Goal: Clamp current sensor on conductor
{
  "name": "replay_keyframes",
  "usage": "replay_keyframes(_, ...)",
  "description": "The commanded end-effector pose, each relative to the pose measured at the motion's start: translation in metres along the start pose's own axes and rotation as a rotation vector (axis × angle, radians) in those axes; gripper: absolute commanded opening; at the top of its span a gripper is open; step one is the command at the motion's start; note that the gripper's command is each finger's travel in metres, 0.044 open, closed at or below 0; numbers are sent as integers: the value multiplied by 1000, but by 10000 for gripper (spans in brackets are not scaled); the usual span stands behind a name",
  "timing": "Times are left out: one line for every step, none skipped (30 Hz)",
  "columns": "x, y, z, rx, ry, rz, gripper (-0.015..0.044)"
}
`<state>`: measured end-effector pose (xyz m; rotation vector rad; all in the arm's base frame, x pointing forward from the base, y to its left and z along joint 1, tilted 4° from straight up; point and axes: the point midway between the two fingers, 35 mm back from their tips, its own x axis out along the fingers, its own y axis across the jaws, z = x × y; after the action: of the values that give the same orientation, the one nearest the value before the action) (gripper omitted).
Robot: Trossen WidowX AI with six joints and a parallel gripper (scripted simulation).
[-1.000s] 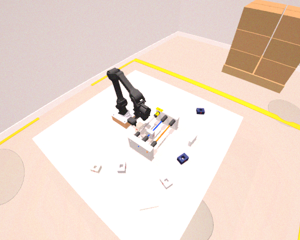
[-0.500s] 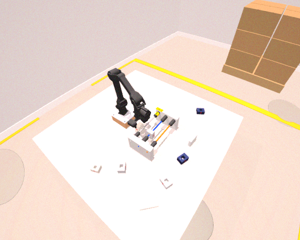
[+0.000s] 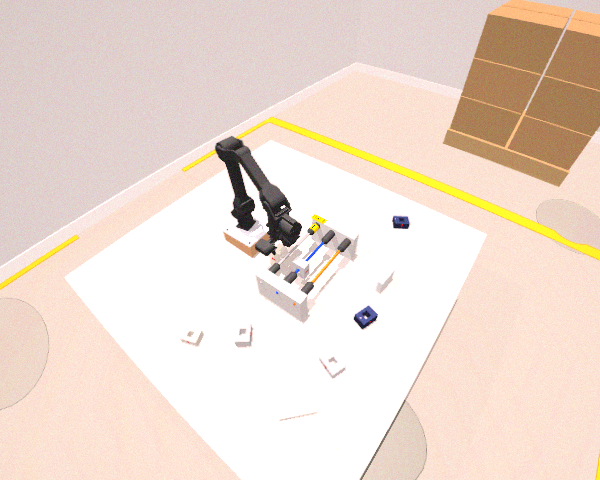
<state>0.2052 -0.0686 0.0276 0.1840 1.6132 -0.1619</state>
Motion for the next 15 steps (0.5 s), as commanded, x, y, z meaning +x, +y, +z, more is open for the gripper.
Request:
replay_keyframes(-1,0,0,0,-2,0,210)
replay_keyframes(-1,0,0,0,-2,0,203)
replay_keyframes(-1,0,0,0,-2,0,197)
replay_keyframes(-1,0,0,0,-2,0,190)
replay_keyframes(-1,0,0,0,-2,0,183)
replay_keyframes(-1,0,0,0,-2,0,177)
replay_keyframes(-1,0,0,0,-2,0,170)
replay_keyframes(-1,0,0,0,-2,0,163)
replay_keyframes(-2,0,1,0,-2,0,137)
replay_keyframes(-3,0,1,0,-2,0,111)
replay_keyframes(-5,0,2,0,-2,0,85)
replay_keyframes(-8,0,2,0,-2,0,58)
replay_keyframes(-12,0,3,0,-2,0,32)
replay_keyframes(-16,0,4,0,-1,-1,6)
replay_keyframes(-21,-1,5,-1,-1,-1,0)
